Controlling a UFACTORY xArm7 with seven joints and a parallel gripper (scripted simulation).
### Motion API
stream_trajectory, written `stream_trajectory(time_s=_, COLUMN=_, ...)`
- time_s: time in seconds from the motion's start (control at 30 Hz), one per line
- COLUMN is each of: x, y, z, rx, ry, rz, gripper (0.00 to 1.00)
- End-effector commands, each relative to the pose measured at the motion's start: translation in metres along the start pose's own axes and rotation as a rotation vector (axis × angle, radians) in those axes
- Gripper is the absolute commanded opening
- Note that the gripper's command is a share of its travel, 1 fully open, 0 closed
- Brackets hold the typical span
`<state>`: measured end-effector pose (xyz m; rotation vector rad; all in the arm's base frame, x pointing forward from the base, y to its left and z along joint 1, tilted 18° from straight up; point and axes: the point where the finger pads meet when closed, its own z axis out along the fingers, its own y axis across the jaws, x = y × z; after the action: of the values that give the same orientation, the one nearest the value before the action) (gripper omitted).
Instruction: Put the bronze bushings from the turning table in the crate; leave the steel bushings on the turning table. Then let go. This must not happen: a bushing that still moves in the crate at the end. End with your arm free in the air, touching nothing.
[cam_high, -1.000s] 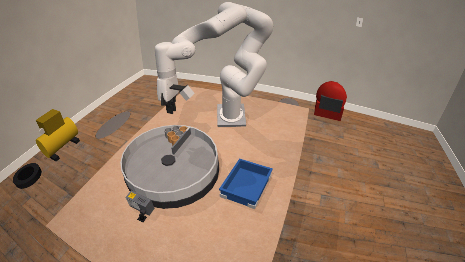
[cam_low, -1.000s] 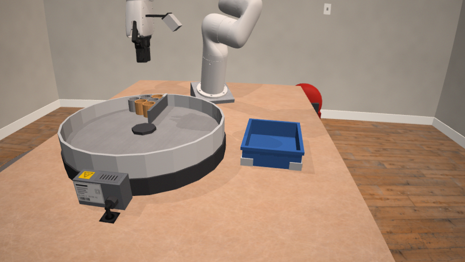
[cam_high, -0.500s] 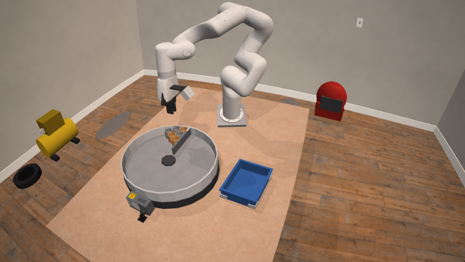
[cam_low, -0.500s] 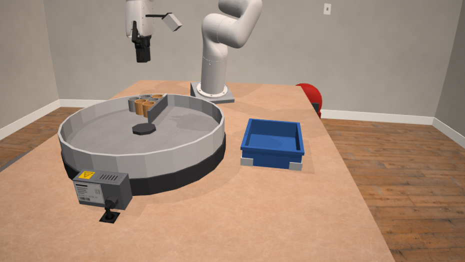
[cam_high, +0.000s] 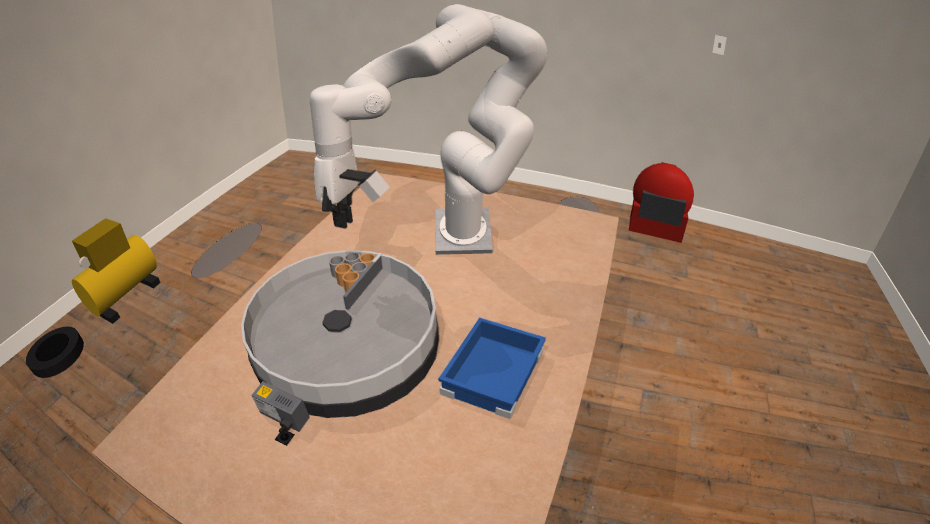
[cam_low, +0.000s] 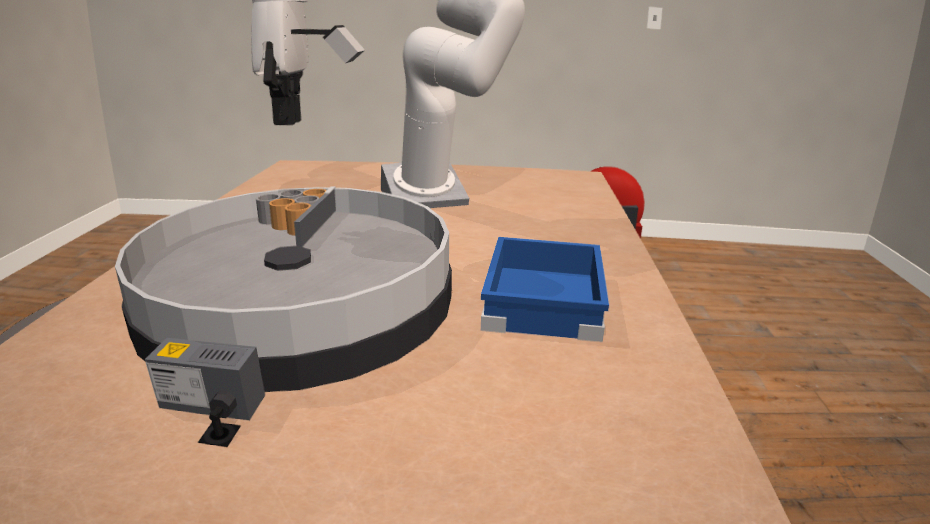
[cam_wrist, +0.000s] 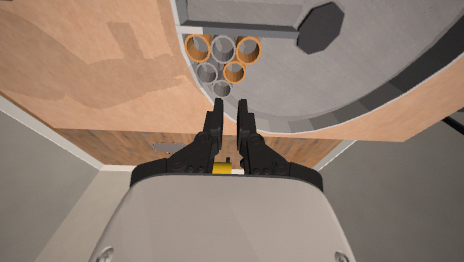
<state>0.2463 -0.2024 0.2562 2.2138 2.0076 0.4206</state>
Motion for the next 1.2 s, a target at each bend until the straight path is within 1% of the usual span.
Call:
stream_trajectory(time_s=0.0, x=-0.001, y=0.001, z=-0.001, rx=-0.003, ry=-0.002, rz=0.0, gripper=0.15)
stream_trajectory(time_s=0.07, x=-0.001, y=0.001, z=-0.001, rx=-0.003, ry=-0.002, rz=0.0, gripper=0.15)
stream_trajectory(time_s=0.1, x=-0.001, y=0.001, z=-0.001, rx=-0.003, ry=-0.002, rz=0.0, gripper=0.1)
stream_trajectory(time_s=0.27, x=0.0, y=0.002, z=0.002, rx=-0.002, ry=-0.025, rz=0.001, gripper=0.1)
stream_trajectory(time_s=0.4, x=0.002, y=0.006, z=0.01, rx=-0.001, ry=-0.09, rz=0.001, gripper=0.1)
stream_trajectory(time_s=0.5, x=0.004, y=0.011, z=0.019, rx=-0.004, ry=-0.172, rz=0.0, gripper=0.1)
stream_trajectory(time_s=0.57, x=0.004, y=0.011, z=0.019, rx=-0.004, ry=-0.172, rz=0.0, gripper=0.1)
stream_trajectory(time_s=0.73, x=0.008, y=0.02, z=0.039, rx=-0.011, ry=-0.347, rz=-0.005, gripper=0.1)
stream_trajectory(time_s=0.97, x=0.015, y=0.03, z=0.063, rx=-0.014, ry=-0.526, rz=-0.008, gripper=0.1)
stream_trajectory(time_s=1.07, x=0.016, y=0.034, z=0.07, rx=-0.01, ry=-0.595, rz=-0.004, gripper=0.1)
stream_trajectory(time_s=1.13, x=0.016, y=0.034, z=0.07, rx=-0.01, ry=-0.595, rz=-0.004, gripper=0.1)
stream_trajectory(time_s=1.17, x=0.016, y=0.035, z=0.072, rx=-0.009, ry=-0.614, rz=-0.002, gripper=0.1)
